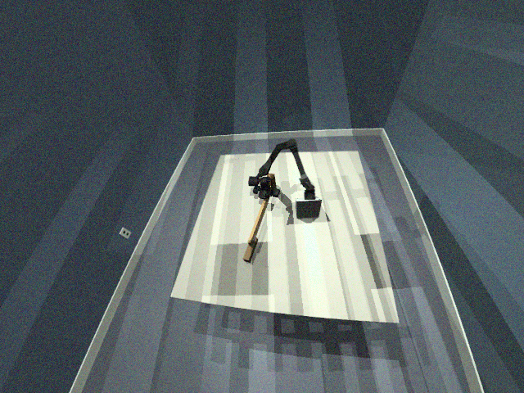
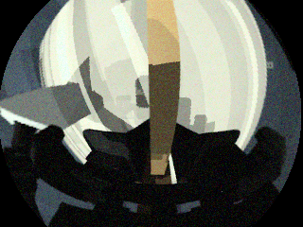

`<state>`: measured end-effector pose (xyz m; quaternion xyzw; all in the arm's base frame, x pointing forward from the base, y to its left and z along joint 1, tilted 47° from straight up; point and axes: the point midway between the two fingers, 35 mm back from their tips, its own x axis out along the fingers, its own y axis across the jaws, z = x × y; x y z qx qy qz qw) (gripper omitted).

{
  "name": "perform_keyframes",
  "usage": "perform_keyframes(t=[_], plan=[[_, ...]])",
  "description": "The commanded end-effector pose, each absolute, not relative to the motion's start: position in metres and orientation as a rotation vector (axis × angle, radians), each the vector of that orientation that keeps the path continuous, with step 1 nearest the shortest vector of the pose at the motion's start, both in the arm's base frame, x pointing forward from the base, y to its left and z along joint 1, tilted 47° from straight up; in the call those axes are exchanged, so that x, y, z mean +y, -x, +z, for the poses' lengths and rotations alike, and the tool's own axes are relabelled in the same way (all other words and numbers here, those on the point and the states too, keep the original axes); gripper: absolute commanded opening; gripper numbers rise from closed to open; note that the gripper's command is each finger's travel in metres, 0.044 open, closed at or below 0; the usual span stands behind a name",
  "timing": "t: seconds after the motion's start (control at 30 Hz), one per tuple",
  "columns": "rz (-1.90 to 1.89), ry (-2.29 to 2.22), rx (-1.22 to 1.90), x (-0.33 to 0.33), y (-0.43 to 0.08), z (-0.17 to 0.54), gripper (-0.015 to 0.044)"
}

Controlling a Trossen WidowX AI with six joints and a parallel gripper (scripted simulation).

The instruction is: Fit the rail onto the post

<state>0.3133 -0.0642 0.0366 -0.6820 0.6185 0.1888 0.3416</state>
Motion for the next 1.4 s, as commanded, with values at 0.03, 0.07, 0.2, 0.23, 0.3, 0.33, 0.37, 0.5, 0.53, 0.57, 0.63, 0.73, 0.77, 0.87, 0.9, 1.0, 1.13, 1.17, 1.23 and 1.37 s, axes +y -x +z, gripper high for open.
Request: perform_keyframes(t=[0.03,0.07,0.2,0.23,0.3,0.33,0.37,0.5,0.53,0.57,0.63,0.73,0.77,0.87,0.9,1.0,1.13,1.17,1.23,1.37], plan=[[0.491,1.779,1.606,-0.0648,-0.3129,0.0401,0.0],[0.491,1.779,1.606,-0.065,-0.3128,0.0404,0.0],[0.491,1.779,1.606,-0.0657,-0.3126,0.0414,0.0],[0.491,1.779,1.606,-0.0659,-0.3126,0.0416,0.0],[0.491,1.779,1.606,-0.0664,-0.3125,0.042,0.0],[0.491,1.779,1.606,-0.0666,-0.3125,0.0422,0.0],[0.491,1.779,1.606,-0.0669,-0.3124,0.0424,0.0],[0.491,1.779,1.606,-0.068,-0.3123,0.0431,0.0],[0.491,1.779,1.606,-0.0683,-0.3122,0.0433,0.0],[0.491,1.779,1.606,-0.0686,-0.3122,0.0434,0.0],[0.491,1.779,1.606,-0.0691,-0.3121,0.0437,0.0],[0.491,1.779,1.606,-0.07,-0.312,0.0442,0.0],[0.491,1.779,1.606,-0.0702,-0.312,0.0443,0.0],[0.491,1.779,1.606,-0.0711,-0.3119,0.0448,0.0],[0.491,1.779,1.606,-0.0713,-0.3118,0.0449,0.0],[0.491,1.779,1.606,-0.0721,-0.3117,0.0455,0.0],[0.491,1.779,1.606,-0.073,-0.3115,0.0463,0.0],[0.491,1.779,1.606,-0.0732,-0.3115,0.0466,0.0],[0.491,1.779,1.606,-0.0736,-0.3113,0.0471,0.0],[0.491,1.779,1.606,-0.0743,-0.3111,0.0481,0.0]])
